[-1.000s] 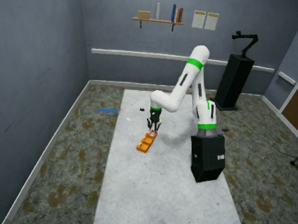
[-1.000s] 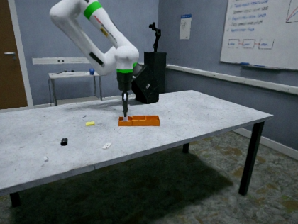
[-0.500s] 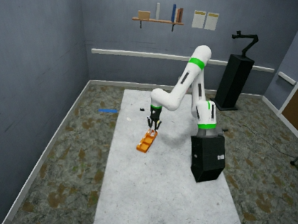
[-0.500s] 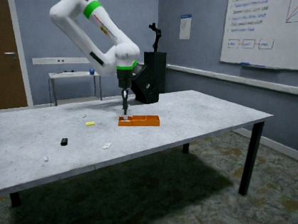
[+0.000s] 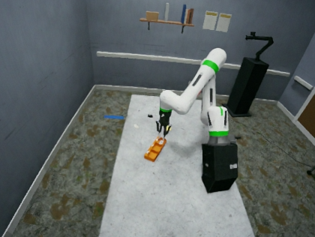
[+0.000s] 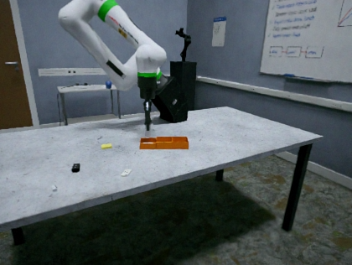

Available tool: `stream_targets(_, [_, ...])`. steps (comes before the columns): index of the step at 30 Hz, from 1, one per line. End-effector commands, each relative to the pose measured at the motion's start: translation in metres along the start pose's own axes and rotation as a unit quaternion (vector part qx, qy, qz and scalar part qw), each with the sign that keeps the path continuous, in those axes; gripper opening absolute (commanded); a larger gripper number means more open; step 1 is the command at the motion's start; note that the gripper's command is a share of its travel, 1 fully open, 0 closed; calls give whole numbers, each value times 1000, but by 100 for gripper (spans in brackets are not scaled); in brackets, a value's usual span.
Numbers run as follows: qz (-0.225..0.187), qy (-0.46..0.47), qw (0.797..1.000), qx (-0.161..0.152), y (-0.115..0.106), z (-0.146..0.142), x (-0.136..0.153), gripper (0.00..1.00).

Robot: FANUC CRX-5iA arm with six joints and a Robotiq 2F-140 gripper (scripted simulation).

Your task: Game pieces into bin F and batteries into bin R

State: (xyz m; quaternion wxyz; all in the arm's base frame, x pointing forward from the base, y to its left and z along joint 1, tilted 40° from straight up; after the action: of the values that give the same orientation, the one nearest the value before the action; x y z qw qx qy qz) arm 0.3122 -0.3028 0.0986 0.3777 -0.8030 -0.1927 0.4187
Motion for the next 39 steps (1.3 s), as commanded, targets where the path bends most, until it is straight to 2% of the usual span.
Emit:
stream_targets(1, [0, 0, 1000, 0, -2, 0, 0, 27])
stream_targets(3, [0, 0, 1000, 0, -2, 0, 0, 27])
stream_targets(4, [0, 25, 1000, 0, -2, -8, -2, 32])
stream_targets(9, [0, 129, 992, 0, -3, -48, -14, 32])
stream_targets(11, [0, 129, 992, 0, -3, -48, -14, 32])
stream_targets(12, [0, 174, 985, 0, -3, -56, -16, 32])
stream_targets(19, [-2, 292, 956, -1, -5, -112, -32, 32])
stream_targets(26, [-3, 406, 914, -2, -6, -168, -48, 32])
stream_targets(28, [-3, 406, 914, -2, -6, -168, -48, 32])
stream_targets(29, [-3, 451, 893, -3, -6, -176, -50, 32])
stream_targets(32, [-4, 489, 872, -3, -7, -200, -57, 32])
stream_targets(39, [-6, 590, 808, -4, -8, -256, -73, 32])
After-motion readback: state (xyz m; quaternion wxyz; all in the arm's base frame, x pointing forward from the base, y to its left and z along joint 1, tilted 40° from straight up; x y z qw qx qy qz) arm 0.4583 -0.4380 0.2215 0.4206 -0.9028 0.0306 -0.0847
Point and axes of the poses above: the point where the finger pads meet when closed, its own y axis out along the fingers, its own z axis across the jaws, x = y × z, the point moved 6 cm from there along -y, back along the fingers
